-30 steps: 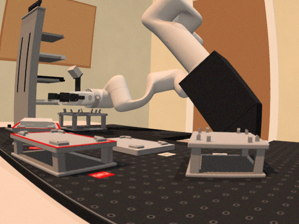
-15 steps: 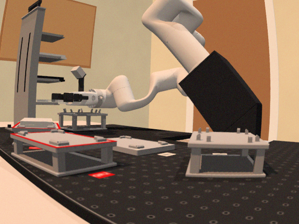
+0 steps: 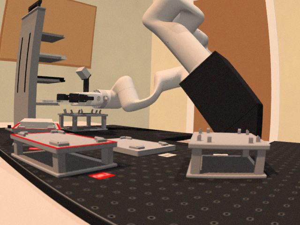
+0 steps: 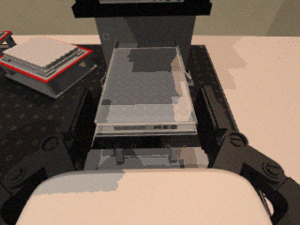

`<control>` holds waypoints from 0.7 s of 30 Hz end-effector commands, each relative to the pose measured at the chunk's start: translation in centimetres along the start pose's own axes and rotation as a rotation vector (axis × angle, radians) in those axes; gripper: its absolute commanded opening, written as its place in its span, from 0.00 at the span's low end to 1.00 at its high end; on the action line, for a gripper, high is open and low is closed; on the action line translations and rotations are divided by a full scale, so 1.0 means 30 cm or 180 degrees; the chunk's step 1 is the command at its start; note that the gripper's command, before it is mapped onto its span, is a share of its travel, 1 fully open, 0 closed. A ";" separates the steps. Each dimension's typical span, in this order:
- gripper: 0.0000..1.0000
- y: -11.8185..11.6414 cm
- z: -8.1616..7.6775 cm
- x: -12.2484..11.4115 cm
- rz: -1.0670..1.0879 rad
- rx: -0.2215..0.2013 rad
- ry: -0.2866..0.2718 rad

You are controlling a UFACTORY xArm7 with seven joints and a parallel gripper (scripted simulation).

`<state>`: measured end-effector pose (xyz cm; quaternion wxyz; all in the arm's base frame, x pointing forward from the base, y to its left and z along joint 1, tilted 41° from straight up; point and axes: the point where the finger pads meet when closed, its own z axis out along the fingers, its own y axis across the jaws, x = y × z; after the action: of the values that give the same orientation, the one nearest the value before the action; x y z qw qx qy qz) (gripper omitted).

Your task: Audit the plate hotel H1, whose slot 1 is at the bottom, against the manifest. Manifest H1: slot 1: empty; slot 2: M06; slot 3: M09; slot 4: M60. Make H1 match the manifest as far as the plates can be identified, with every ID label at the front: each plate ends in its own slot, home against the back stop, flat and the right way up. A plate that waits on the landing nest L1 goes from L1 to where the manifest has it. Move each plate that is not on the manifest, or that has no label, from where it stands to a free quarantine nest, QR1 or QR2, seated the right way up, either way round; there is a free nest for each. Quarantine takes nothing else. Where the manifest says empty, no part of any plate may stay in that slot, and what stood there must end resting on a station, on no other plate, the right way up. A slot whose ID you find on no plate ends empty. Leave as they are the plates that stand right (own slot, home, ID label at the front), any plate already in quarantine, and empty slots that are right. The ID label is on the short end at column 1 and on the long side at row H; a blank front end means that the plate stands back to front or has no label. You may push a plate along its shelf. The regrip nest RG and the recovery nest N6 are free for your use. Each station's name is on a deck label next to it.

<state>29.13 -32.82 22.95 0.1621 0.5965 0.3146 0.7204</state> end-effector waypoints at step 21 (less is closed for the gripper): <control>0.00 0.000 -0.105 0.004 -0.0007 0.0003 0.0001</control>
<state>26.43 -33.50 22.69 0.1616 0.5962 0.3151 0.7205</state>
